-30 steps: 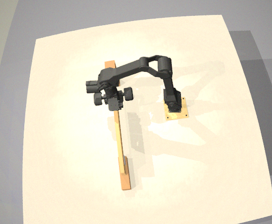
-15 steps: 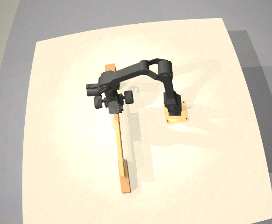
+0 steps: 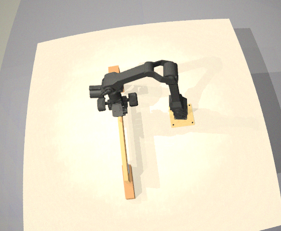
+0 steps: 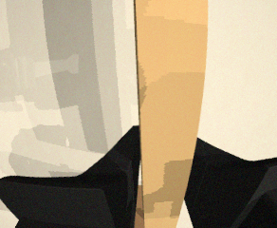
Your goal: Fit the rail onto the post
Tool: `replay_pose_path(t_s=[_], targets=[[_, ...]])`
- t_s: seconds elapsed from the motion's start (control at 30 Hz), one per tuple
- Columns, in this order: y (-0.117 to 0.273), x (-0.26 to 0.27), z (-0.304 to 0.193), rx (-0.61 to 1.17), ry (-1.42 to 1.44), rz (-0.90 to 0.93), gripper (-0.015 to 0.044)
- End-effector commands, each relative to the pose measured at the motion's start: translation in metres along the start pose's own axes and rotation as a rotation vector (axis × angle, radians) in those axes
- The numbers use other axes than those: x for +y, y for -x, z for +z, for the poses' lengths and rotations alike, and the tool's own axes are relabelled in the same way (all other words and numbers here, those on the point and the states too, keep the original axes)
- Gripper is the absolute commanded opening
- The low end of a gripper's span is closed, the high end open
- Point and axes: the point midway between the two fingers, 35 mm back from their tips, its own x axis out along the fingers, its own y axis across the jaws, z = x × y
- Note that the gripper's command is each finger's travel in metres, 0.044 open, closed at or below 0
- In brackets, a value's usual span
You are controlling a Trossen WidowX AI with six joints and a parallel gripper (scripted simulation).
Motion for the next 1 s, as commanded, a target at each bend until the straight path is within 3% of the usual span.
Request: replay_pose_path(t_s=[0.0,0.97], targets=[[0.0012,-0.0007,-0.0016,-0.001,0.002,-0.003,0.0000],[0.0008,-0.0012,-0.0106,0.000,0.002,-0.003,0.0000]])
